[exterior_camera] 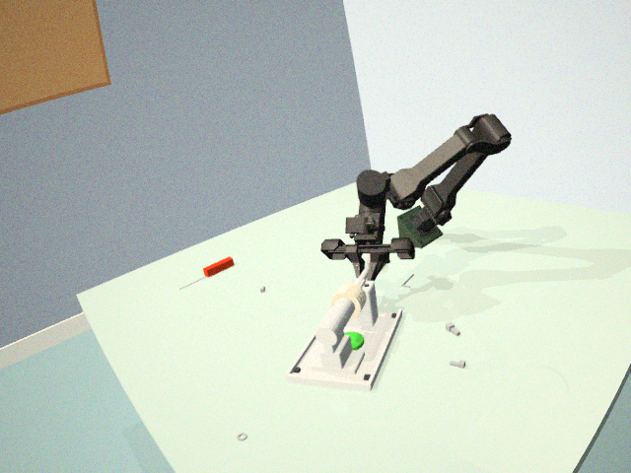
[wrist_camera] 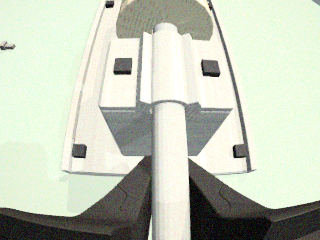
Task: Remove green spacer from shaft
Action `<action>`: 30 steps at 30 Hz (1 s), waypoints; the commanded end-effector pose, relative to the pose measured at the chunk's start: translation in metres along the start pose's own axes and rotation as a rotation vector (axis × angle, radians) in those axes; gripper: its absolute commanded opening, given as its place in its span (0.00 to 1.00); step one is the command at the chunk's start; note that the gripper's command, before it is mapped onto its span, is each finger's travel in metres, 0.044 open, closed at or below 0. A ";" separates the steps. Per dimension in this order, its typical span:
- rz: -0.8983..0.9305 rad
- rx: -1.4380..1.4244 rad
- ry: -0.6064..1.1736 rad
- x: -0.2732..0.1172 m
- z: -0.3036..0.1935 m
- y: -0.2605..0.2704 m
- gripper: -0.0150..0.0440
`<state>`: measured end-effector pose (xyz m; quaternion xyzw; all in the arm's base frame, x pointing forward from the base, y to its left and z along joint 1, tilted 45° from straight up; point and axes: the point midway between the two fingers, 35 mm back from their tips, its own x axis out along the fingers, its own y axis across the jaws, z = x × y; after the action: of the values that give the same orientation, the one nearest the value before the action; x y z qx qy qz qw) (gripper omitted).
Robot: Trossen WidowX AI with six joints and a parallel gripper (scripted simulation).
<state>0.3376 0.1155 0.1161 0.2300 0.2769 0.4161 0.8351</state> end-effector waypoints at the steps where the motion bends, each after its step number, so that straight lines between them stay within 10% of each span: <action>1: -0.003 0.001 -0.004 0.002 0.004 -0.001 0.25; 30: -0.003 0.000 -0.005 0.008 0.010 -0.001 0.25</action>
<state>0.3449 0.1197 0.1192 0.2298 0.2764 0.4164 0.8351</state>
